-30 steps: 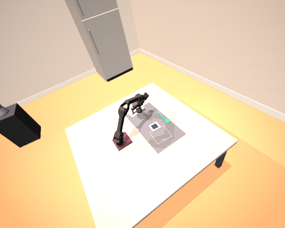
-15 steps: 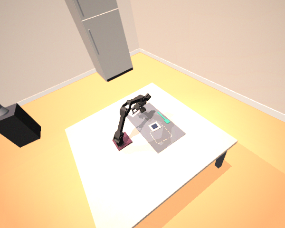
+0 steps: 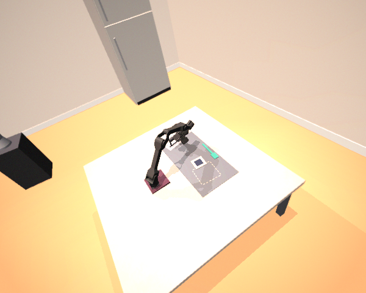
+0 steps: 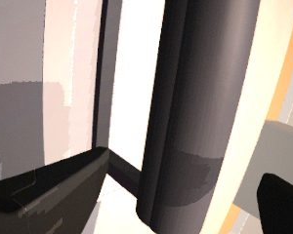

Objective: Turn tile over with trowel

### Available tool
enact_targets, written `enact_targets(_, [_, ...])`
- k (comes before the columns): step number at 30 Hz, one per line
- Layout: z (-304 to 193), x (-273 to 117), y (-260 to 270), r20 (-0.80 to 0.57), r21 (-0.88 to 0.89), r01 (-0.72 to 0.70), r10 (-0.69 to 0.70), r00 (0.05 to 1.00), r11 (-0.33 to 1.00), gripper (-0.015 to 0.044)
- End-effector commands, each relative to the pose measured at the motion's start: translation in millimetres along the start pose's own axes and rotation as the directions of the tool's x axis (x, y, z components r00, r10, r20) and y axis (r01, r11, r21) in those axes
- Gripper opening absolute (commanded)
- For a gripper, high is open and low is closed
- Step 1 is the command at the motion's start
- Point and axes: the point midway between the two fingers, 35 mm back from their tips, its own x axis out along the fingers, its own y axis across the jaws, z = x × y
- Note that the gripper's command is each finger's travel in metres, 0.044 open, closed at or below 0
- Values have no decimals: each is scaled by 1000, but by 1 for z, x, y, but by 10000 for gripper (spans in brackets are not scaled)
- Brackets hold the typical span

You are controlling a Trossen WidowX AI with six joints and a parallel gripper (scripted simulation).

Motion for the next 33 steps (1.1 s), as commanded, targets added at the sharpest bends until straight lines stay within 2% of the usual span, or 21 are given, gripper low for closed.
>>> enact_targets(1, [1, 7, 1, 7, 6, 2, -2, 1000, 1000, 300])
enact_targets(31, [1, 53, 0, 7, 6, 6, -6, 1000, 1000, 300])
enact_targets(33, [1, 53, 0, 7, 6, 6, -6, 1000, 1000, 247])
